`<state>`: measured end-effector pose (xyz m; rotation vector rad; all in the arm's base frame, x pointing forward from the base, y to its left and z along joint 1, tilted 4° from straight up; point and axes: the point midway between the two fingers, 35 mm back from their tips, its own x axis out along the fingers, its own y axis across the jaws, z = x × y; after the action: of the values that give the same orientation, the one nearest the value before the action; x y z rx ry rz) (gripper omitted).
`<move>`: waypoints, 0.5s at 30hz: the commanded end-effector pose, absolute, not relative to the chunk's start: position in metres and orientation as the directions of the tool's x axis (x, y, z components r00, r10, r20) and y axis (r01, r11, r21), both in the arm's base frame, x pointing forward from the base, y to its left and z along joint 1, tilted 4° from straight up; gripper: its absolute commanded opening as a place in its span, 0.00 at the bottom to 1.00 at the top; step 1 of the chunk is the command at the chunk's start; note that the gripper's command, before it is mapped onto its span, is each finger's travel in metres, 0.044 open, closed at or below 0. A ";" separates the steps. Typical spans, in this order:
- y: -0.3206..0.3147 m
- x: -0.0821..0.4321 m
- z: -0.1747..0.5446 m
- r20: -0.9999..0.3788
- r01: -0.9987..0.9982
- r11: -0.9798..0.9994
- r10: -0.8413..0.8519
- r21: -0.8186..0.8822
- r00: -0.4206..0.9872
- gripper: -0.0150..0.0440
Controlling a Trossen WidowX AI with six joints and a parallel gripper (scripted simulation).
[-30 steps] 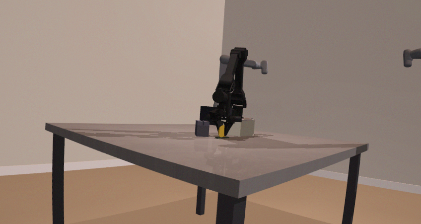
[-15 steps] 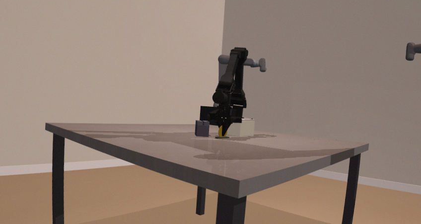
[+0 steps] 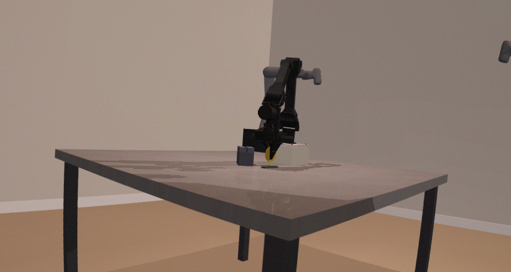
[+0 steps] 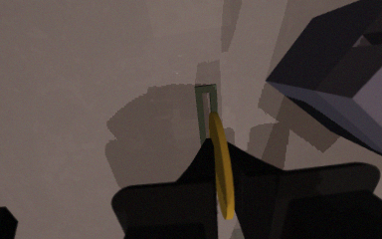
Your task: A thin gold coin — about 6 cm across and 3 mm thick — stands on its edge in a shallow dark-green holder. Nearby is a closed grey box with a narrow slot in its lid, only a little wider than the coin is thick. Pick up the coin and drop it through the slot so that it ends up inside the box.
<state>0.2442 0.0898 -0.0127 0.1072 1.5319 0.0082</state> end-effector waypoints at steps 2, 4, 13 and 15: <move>0.090 0.247 -0.001 -0.996 0.059 0.995 0.075 0.078 0.047 0.25; 0.090 0.247 0.004 -0.996 0.059 0.995 0.075 0.078 0.047 0.25; 0.088 0.245 0.026 -0.996 0.059 0.995 0.075 0.078 0.047 0.25; 0.088 0.245 0.031 -0.996 0.059 0.995 0.075 0.078 0.047 0.25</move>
<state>0.2434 0.0873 0.0240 0.1075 1.5321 0.0072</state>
